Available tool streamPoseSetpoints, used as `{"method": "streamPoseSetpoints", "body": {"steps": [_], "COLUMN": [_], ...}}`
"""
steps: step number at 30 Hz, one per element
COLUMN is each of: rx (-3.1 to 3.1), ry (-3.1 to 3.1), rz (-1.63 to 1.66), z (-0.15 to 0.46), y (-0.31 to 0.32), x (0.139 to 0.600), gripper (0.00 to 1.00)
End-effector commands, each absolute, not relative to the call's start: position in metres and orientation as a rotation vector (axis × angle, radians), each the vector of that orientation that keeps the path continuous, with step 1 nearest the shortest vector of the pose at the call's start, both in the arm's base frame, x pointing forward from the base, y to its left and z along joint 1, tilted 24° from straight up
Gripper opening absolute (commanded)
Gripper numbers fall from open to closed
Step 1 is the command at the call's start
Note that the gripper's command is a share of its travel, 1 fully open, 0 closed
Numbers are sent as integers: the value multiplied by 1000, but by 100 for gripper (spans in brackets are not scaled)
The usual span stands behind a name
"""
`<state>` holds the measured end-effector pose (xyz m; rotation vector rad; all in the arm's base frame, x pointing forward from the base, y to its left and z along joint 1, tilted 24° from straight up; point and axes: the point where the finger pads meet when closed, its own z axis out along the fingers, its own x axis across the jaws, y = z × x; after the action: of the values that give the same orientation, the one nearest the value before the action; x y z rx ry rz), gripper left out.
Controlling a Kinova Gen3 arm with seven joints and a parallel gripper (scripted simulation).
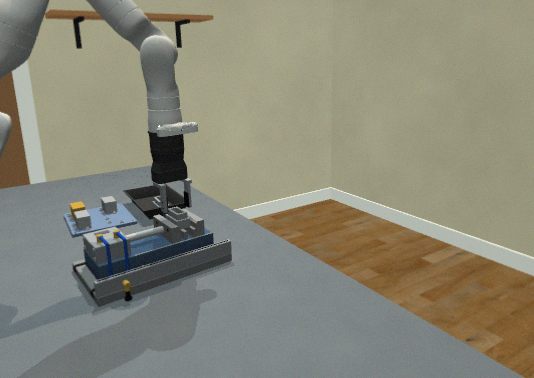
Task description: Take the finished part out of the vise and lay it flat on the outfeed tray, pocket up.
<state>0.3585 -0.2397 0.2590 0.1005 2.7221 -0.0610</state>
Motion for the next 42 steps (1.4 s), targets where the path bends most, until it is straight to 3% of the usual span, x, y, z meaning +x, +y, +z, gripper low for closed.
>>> {"method": "streamPoseSetpoints", "body": {"steps": [1, 42], "rx": [101, 101], "ry": [2721, 2721], "rz": [-62, -62], "z": [259, 252], "y": [-240, -240], "x": [359, 362], "gripper": [100, 100]}}
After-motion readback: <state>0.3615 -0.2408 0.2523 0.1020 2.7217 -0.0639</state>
